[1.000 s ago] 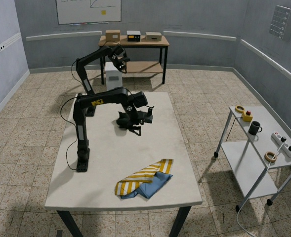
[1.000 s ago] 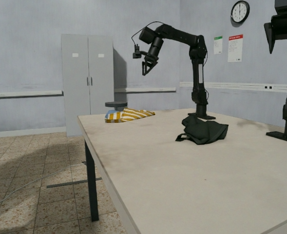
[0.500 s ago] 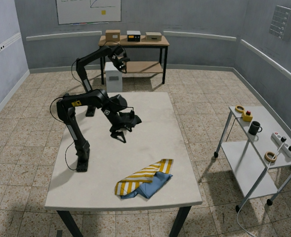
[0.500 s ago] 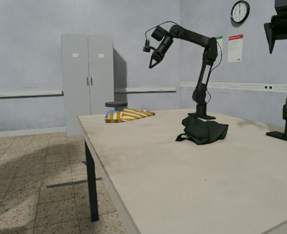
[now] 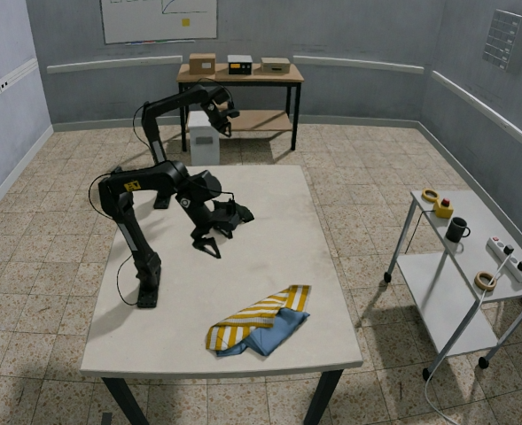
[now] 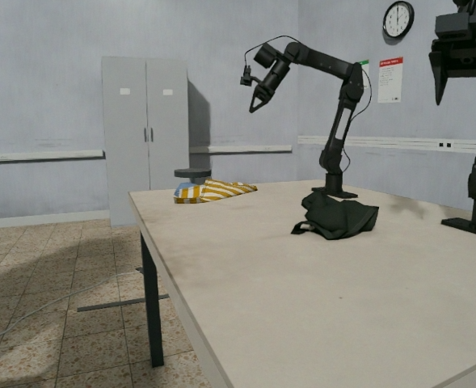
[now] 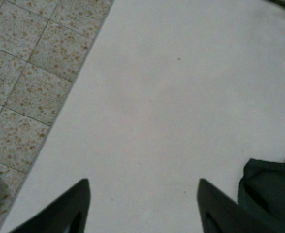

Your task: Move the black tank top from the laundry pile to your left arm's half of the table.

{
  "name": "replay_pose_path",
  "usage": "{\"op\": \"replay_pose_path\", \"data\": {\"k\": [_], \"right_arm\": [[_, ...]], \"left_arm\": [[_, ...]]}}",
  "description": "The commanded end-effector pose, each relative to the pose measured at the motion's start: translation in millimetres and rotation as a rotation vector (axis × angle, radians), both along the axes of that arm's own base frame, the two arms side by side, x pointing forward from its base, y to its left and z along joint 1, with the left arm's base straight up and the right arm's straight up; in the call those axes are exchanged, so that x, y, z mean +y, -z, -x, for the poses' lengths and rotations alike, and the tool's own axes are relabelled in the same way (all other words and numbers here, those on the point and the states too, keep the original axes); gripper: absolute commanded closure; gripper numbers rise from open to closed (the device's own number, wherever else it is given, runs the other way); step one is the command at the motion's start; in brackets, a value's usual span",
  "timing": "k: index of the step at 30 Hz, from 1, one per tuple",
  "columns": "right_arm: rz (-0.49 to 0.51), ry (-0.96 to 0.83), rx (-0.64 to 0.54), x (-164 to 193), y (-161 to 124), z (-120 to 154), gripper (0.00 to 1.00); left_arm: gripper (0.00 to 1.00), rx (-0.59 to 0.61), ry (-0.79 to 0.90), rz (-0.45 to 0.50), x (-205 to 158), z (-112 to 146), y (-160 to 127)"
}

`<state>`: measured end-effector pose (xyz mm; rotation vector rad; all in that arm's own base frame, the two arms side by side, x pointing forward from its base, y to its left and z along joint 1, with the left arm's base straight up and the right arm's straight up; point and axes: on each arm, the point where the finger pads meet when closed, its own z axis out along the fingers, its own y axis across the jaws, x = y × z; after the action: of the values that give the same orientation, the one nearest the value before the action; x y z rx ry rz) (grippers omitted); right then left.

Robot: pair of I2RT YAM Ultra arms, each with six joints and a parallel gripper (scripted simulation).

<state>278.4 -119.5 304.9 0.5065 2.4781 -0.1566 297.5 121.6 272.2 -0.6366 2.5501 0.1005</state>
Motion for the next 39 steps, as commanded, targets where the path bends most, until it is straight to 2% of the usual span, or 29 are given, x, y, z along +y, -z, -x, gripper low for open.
{"op": "replay_pose_path", "data": {"k": [1,3,12,14,16,18,23,28,31,32,33,34,36,37,39], "right_arm": [[0.037,-0.005,-0.087,-0.9,-26.4,-1.0,0.08],[0.037,-0.005,-0.087,-1.0,-26.5,-1.0,0.08],[0.037,-0.005,-0.087,-1.0,-26.6,-1.0,0.08],[0.037,-0.005,-0.087,-1.0,-26.6,-1.0,0.08],[0.037,-0.005,-0.087,-1.0,-26.6,-1.0,0.08],[0.037,-0.005,-0.087,-1.0,-26.6,-1.0,0.08],[0.037,-0.005,-0.087,-1.0,-26.6,-1.0,0.08],[0.037,-0.005,-0.087,-1.0,-26.6,-1.0,0.08],[0.037,-0.005,-0.087,-1.0,-26.6,-1.0,0.08],[0.037,-0.005,-0.087,-1.0,-26.6,-1.0,0.08],[0.037,-0.005,-0.087,-1.0,-26.6,-1.0,0.08],[0.037,-0.005,-0.087,-1.0,-26.6,-1.0,0.08],[0.037,-0.005,-0.087,-1.0,-26.6,-1.0,0.08],[0.037,-0.005,-0.087,-1.0,-26.6,-1.0,0.08],[0.037,-0.005,-0.087,-1.0,-26.6,-1.0,0.08]], "left_arm": [[0.40,-0.014,-0.056,0.054,-13.2,-22.6,6.6],[0.40,0.046,-0.056,0.104,-29.0,-28.4,32.1],[0.40,0.192,-0.070,0.215,-95.7,-58.9,91.7],[0.40,0.192,-0.070,0.215,-95.7,-58.9,91.7],[0.40,0.193,-0.079,0.213,-107.8,-69.6,95.4],[0.40,0.271,-0.090,0.219,-122.7,-61.9,121.4],[0.40,0.347,-0.101,0.257,-167.4,-65.8,152.6],[0.40,0.438,-0.134,0.235,-202.6,-55.7,189.3],[0.40,0.424,-0.141,0.228,-206.3,-60.2,187.9],[0.40,0.404,-0.143,0.232,-207.5,-60.5,178.9],[0.40,0.421,-0.137,0.225,-212.5,-62.9,189.0],[0.40,0.494,-0.138,0.198,-208.8,-43.4,202.1],[0.40,0.473,-0.123,0.201,-205.1,-50.9,192.3],[0.40,0.548,-0.068,0.198,-216.0,-33.8,208.6],[0.40,0.544,-0.070,0.194,-215.0,-35.0,207.9]]}}
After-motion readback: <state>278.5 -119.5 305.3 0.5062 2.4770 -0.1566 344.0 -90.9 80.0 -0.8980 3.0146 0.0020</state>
